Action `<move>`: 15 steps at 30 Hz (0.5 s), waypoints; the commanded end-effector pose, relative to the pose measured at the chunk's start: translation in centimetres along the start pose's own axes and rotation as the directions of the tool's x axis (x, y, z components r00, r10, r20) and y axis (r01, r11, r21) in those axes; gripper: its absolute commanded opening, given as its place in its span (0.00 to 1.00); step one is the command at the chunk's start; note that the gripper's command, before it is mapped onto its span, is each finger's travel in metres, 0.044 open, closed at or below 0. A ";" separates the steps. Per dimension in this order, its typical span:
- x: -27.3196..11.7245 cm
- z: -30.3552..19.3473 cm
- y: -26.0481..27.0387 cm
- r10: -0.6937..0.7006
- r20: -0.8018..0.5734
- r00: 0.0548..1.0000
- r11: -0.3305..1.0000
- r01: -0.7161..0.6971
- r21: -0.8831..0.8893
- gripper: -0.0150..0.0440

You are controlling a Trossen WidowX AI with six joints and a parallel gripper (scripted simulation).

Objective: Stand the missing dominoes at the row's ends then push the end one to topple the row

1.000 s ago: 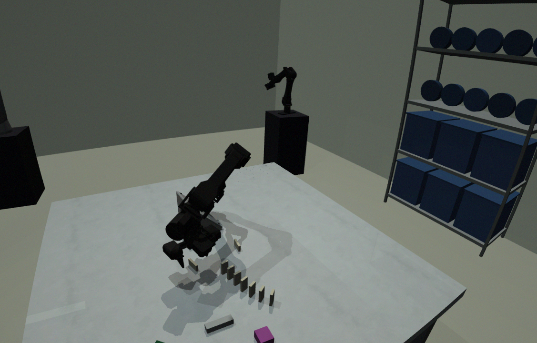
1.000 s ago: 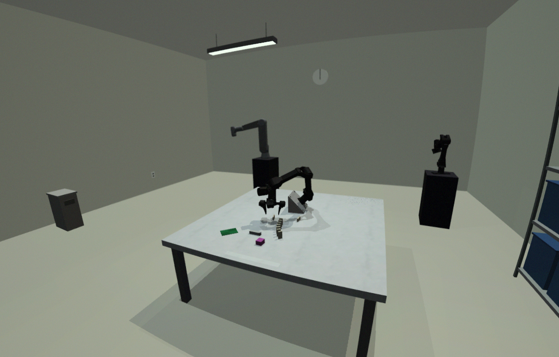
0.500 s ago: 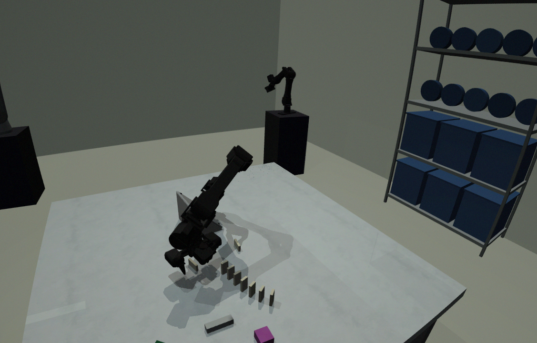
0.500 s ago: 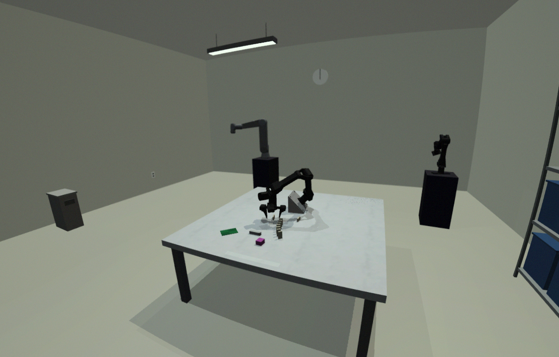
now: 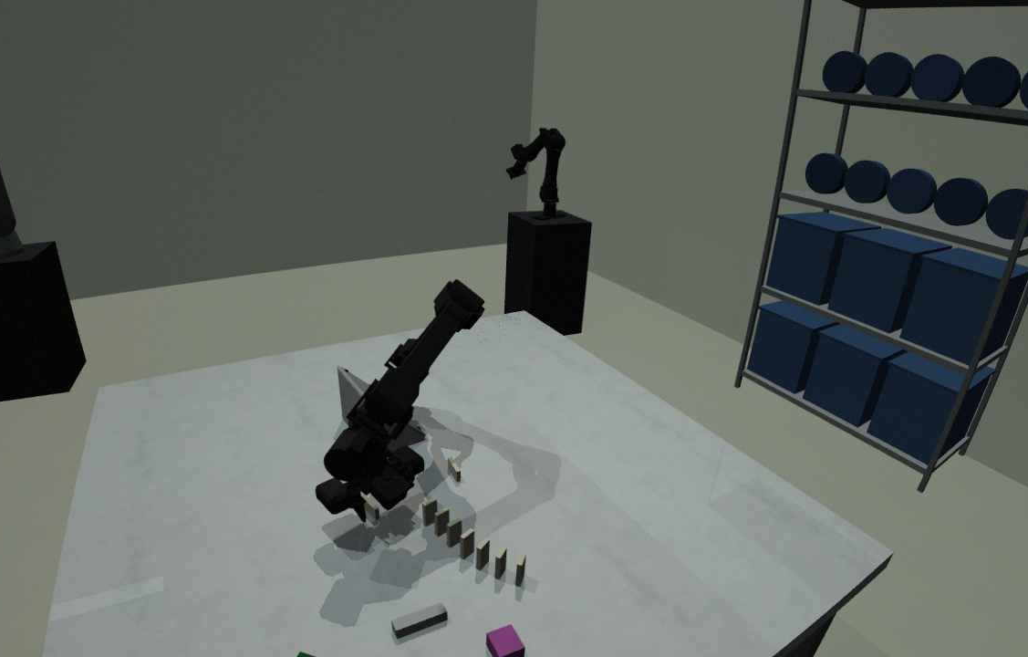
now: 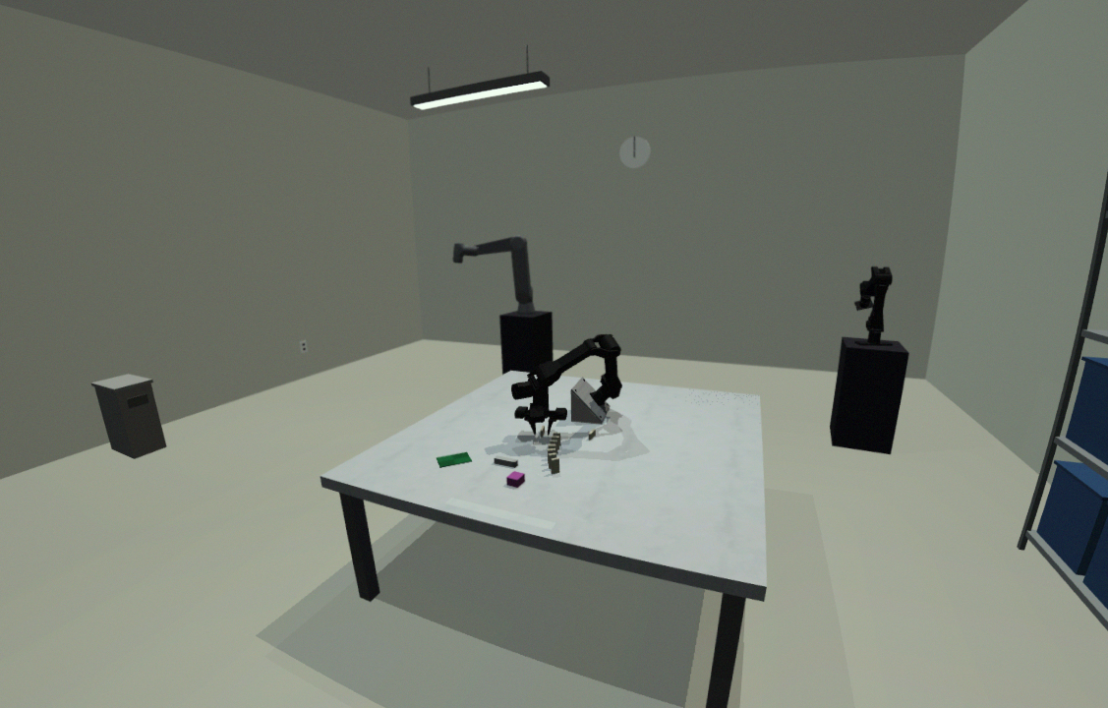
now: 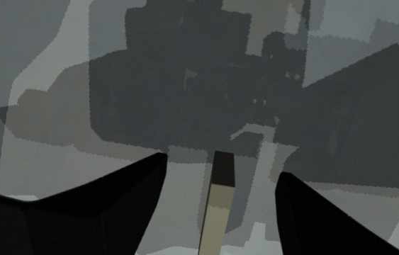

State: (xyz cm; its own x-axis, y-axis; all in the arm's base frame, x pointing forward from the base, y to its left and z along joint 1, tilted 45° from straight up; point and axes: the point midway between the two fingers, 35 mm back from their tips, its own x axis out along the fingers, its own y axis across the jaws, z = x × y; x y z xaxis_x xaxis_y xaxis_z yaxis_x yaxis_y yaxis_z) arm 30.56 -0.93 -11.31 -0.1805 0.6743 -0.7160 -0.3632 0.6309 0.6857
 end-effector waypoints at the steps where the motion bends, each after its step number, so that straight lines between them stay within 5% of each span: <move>1: 0.1 0.0 0.0 0.003 0.001 1.000 1.000 -0.003 0.004 0.47; 5: 0.1 0.0 0.0 0.003 0.001 1.000 1.000 -0.003 0.004 0.29; 15: -0.8 -0.1 0.1 0.003 0.001 1.000 1.000 -0.003 0.004 0.29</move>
State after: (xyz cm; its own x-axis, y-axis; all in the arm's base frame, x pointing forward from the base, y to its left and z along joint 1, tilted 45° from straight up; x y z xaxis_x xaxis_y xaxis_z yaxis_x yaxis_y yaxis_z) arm 30.53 -0.94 -11.25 -0.1820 0.6755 -0.7145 -0.3603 0.6303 0.6877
